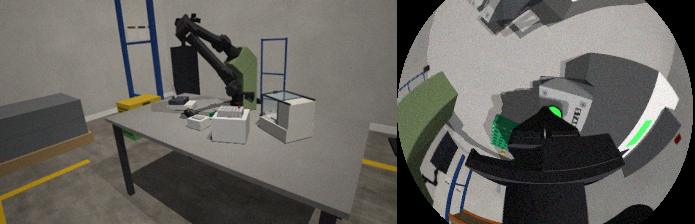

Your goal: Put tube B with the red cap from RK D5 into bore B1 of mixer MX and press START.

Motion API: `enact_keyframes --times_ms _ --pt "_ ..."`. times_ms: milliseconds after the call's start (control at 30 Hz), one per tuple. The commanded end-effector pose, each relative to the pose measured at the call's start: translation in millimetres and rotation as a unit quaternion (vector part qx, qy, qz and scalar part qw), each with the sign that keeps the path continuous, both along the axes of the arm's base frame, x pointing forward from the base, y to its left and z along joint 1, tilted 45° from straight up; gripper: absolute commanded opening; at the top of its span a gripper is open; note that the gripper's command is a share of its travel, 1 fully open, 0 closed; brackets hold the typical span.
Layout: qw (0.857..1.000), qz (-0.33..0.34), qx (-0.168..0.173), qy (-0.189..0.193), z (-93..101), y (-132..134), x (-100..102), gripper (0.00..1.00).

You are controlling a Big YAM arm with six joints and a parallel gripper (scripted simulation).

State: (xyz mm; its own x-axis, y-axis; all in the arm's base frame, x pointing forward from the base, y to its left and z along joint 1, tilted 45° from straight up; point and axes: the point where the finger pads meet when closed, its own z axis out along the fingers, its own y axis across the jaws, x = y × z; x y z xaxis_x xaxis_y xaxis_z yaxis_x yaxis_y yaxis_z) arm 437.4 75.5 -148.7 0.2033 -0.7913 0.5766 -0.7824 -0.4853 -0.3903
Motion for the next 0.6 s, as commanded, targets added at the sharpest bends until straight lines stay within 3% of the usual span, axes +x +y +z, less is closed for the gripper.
enact_keyframes --times_ms 0,367,567 --pt "0.999 -0.001 0.017 -0.031 15.7 9.9 17.7 0.00" --pt "1.000 0.006 0.007 -0.011 21.0 15.2 -10.2 0.00" --pt "1.000 0.006 0.007 -0.011 26.9 18.2 -14.9 0.00"
